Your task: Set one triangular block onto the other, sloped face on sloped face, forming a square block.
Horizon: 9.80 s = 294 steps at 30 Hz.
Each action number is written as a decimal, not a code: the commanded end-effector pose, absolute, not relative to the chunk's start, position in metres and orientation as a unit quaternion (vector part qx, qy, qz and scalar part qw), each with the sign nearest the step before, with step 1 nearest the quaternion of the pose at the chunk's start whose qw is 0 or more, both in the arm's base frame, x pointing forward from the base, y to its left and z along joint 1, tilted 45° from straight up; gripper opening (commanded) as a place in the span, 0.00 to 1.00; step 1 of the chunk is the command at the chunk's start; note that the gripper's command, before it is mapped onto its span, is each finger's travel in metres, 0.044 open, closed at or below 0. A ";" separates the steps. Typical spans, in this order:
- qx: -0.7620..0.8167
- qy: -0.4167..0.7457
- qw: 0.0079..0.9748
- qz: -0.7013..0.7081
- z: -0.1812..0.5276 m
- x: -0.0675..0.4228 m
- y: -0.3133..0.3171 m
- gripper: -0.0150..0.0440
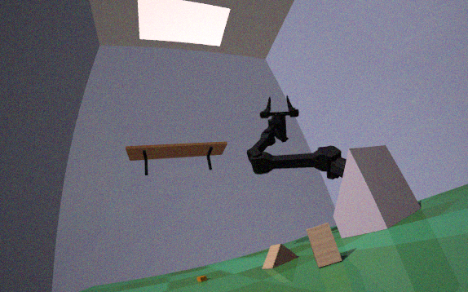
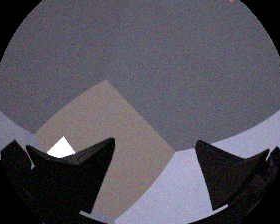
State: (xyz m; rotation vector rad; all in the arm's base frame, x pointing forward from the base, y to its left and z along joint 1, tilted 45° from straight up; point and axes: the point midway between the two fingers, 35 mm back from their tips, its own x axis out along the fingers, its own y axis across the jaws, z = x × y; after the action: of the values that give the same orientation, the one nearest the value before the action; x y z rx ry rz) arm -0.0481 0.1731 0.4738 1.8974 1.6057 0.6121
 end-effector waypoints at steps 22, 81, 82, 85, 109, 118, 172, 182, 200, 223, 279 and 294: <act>0.387 0.268 0.861 0.193 0.358 0.055 0.299 1.00; -0.304 0.777 0.487 -0.260 -0.012 0.279 -0.148 1.00; -0.304 0.777 0.487 -0.260 -0.012 0.279 -0.148 1.00; -0.304 0.777 0.487 -0.260 -0.011 0.280 -0.149 1.00; -0.304 0.777 0.487 -0.260 -0.010 0.280 -0.149 1.00; -0.304 0.777 0.487 -0.260 -0.010 0.280 -0.149 1.00; -0.301 0.779 0.487 -0.257 0.056 0.277 -0.079 0.25; -0.307 0.784 0.495 -0.215 0.054 0.273 -0.080 0.25; -0.363 0.745 0.560 -0.011 0.054 0.261 -0.085 0.25; -0.524 0.593 0.591 0.157 0.062 0.260 -0.087 0.25; -0.522 0.593 0.592 0.159 -0.042 0.240 -0.006 0.25; -0.523 0.593 0.592 0.158 -0.070 0.245 -0.022 0.25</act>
State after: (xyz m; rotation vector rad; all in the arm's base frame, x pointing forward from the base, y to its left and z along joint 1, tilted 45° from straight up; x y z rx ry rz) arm 0.2452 -0.0220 -0.0666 -1.2152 1.3816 0.3605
